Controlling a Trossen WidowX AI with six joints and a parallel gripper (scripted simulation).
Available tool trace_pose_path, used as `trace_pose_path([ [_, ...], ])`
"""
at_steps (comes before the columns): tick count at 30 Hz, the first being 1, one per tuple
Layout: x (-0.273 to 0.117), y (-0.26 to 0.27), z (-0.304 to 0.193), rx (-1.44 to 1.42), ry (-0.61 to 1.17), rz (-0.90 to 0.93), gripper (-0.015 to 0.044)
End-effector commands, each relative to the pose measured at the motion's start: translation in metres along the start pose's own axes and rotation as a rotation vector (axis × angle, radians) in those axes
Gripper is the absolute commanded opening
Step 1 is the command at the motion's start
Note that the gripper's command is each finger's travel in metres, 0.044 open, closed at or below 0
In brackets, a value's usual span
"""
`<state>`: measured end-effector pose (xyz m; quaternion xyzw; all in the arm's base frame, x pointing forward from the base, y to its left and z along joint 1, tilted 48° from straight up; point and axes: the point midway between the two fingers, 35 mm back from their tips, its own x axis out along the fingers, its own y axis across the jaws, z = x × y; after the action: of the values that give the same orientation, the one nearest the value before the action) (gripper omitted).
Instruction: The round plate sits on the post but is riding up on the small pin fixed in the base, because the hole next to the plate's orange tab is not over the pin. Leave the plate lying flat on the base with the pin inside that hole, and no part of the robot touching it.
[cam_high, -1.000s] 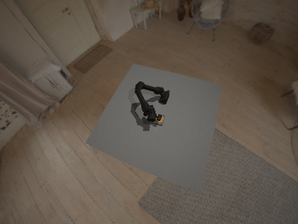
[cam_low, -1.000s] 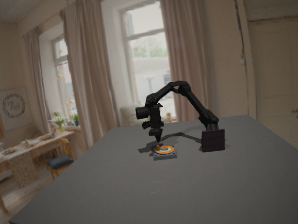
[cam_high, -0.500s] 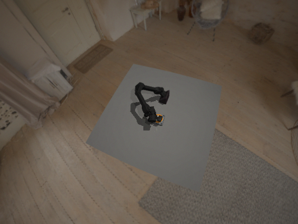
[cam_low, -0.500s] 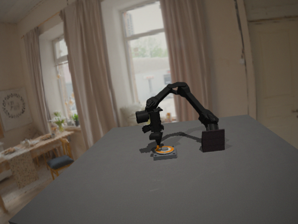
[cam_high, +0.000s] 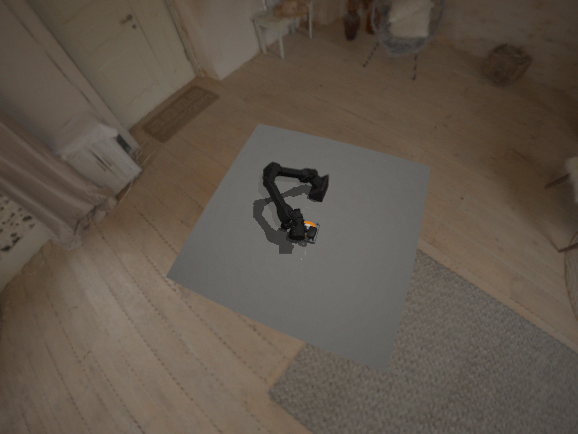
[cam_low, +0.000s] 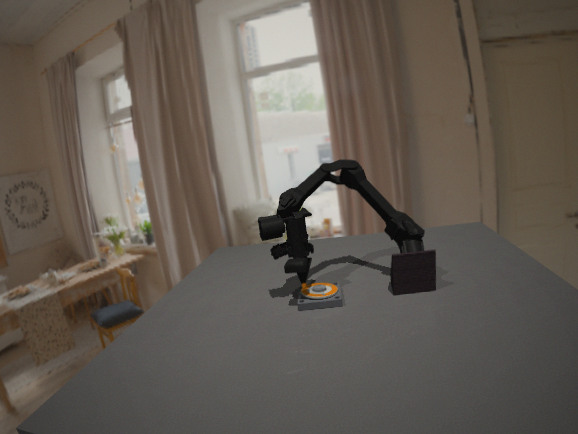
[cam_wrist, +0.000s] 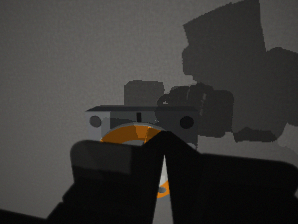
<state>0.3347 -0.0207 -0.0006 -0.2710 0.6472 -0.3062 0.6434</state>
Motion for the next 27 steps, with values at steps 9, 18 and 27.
trace_pose_path([
  [9, -0.001, 0.01, 0.003, 0.003, 0.002, 0.005, 0.0],
  [18, 0.0, 0.016, 0.005, 0.004, 0.002, 0.006, 0.0],
  [27, -0.041, 0.015, 0.004, 0.003, 0.003, 0.008, 0.0],
])
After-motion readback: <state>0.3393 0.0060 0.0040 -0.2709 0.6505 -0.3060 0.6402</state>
